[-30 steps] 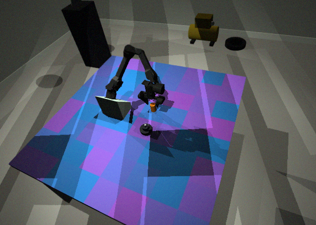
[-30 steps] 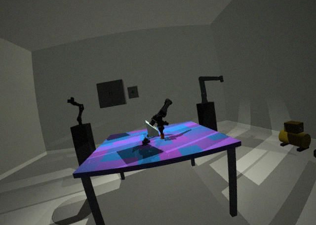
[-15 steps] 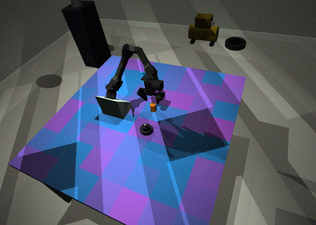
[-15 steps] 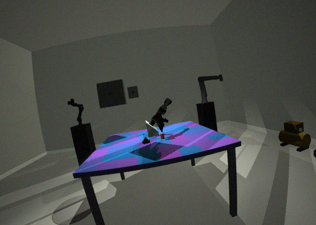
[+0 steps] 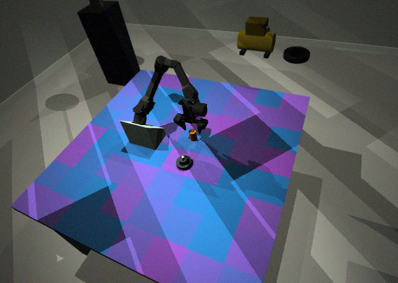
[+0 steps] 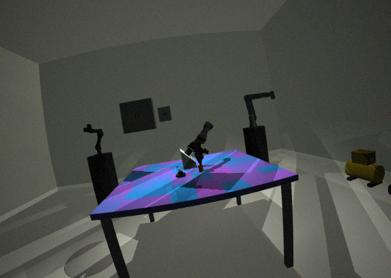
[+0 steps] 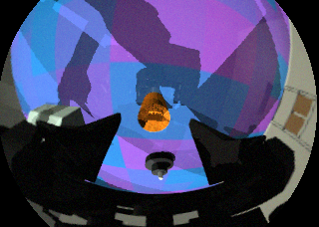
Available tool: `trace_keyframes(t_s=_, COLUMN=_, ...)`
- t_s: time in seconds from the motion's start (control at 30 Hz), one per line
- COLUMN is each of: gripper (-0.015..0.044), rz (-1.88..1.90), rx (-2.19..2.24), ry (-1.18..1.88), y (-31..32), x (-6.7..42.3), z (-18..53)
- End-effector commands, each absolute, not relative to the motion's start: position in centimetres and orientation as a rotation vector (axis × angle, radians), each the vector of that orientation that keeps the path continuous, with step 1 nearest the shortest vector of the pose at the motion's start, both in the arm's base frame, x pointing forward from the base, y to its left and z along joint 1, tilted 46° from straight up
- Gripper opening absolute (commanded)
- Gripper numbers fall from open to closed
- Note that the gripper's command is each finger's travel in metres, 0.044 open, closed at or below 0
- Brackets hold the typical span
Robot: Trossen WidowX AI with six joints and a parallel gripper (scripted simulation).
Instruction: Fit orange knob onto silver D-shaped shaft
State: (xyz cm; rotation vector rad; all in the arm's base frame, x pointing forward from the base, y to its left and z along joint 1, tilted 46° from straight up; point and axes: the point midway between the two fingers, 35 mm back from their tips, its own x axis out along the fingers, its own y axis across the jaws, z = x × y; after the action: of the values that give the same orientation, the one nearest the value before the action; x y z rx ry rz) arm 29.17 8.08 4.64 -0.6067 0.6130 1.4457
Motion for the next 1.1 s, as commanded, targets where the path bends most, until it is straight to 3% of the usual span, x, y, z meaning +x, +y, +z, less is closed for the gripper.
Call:
trace_keyframes(t_s=0.0, gripper=0.0440, rz=1.448, rx=-0.596, ry=0.619, y=8.7, x=29.1, z=3.9)
trace_keyframes(t_s=0.93, gripper=0.0440, rz=1.449, rx=-0.591, ry=0.615, y=11.8, x=29.0, z=1.1)
trace_keyframes(t_s=1.07, gripper=0.0335, rz=1.449, rx=-0.591, ry=0.615, y=11.8, x=29.0, z=1.1)
